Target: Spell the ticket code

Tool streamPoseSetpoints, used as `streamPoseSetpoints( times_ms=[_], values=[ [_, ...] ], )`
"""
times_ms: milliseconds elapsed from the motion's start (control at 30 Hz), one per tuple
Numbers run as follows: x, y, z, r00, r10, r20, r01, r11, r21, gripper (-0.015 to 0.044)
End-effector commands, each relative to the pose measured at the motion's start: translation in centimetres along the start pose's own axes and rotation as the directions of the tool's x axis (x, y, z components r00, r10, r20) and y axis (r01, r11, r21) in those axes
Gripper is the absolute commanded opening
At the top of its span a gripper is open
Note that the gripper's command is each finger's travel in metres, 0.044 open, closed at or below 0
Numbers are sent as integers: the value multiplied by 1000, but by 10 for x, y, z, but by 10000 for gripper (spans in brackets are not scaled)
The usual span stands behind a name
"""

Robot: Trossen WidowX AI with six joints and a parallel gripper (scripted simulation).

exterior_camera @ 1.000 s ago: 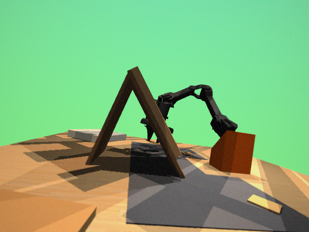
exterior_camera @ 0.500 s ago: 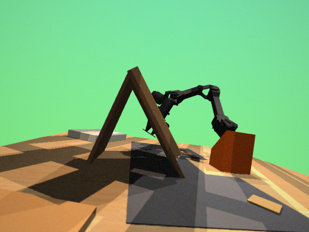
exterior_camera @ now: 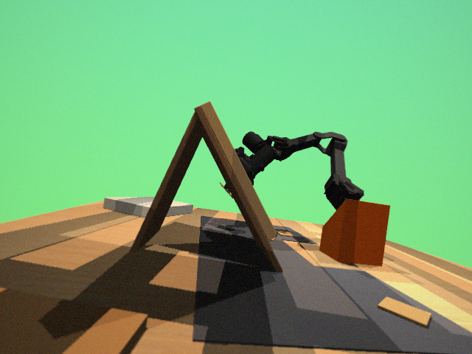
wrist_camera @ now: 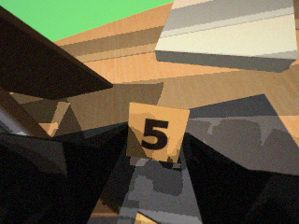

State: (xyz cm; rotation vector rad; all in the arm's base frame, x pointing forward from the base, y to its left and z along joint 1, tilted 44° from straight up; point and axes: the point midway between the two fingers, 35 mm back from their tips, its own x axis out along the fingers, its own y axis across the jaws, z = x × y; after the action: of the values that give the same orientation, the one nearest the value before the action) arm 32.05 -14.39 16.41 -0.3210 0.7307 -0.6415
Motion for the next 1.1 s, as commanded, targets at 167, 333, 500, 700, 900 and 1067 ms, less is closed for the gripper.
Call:
streamPoseSetpoints(
  times_ms=[167, 333, 500, 700, 900, 1067],
  values=[
    [-20, 12, 10, 986, 47, 160, -8, 972, -236, 0],
    [-29, 16, 14, 972, 61, 226, 16, 945, -325, 0],
    [-29, 16, 14, 972, 61, 226, 16, 945, -325, 0],
    [-29, 16, 14, 972, 61, 226, 16, 945, -325, 0],
    [-29, 16, 14, 972, 61, 226, 16, 945, -325, 0],
    [-29, 17, 14, 972, 61, 226, 16, 945, -325, 0]
  ],
)
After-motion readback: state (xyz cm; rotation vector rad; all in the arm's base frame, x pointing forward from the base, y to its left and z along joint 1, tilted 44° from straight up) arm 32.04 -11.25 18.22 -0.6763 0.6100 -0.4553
